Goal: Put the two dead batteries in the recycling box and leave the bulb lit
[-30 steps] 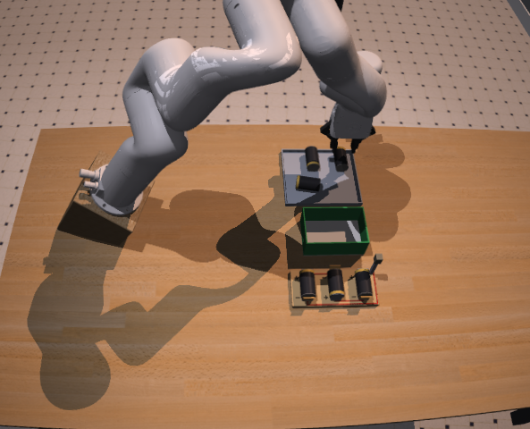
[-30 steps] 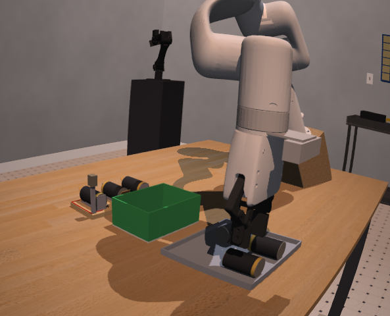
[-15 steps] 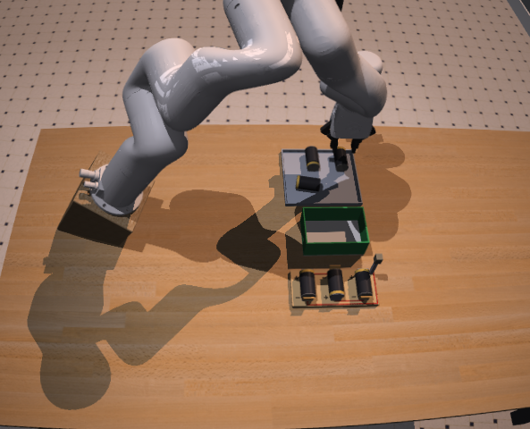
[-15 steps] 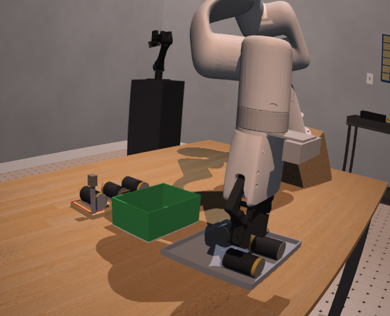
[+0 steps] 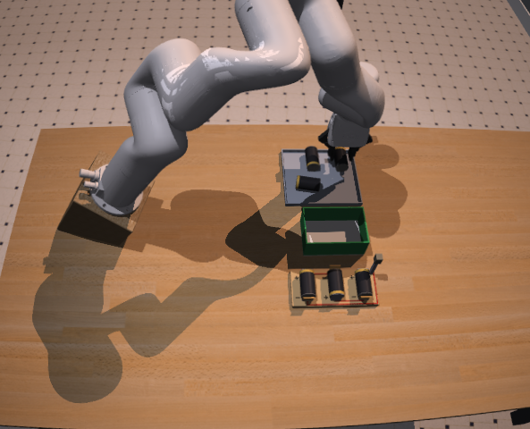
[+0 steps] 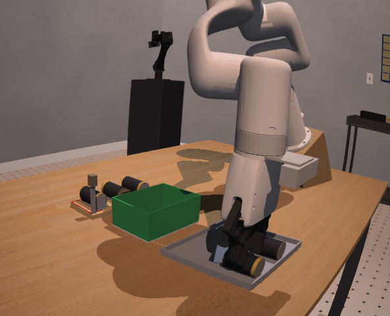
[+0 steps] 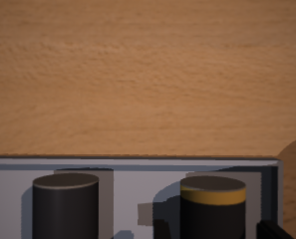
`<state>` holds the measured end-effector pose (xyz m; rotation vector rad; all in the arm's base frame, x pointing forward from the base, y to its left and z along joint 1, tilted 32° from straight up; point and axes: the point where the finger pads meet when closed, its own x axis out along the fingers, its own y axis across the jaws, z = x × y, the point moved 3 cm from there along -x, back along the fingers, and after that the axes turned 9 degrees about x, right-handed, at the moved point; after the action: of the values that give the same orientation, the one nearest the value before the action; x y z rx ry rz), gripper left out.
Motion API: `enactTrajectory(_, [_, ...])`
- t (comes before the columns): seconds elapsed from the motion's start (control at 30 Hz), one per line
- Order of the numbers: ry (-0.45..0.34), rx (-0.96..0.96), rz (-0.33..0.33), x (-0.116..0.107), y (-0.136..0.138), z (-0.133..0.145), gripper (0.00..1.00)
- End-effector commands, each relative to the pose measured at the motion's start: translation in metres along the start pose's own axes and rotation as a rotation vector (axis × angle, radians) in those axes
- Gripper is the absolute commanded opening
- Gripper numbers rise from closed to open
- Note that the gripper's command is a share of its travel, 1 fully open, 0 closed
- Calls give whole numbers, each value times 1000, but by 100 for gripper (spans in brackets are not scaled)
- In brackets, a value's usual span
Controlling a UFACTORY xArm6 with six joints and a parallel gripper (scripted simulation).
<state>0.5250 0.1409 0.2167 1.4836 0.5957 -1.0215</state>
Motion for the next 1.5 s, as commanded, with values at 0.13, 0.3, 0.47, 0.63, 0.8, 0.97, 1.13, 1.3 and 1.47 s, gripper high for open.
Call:
enactTrajectory(0.13, [4,1,7,5,3,-2,51])
enactTrajectory(0.3, [4,1,7,9,3,-2,51])
enactTrajectory(0.47, [4,1,7,12,3,-2,51])
enactTrajectory(0.63, [4,1,7,12,3,-2,51])
enactTrajectory(0.8, [4,1,7,12,3,-2,28])
enactTrajectory(0.97, [4,1,7,12,3,-2,28])
enactTrajectory(1.13, [4,1,7,12,3,-2,28])
enactTrajectory(1.3, [4,1,7,12,3,-2,28])
enactTrajectory(1.47, [4,1,7,12,3,-2,28])
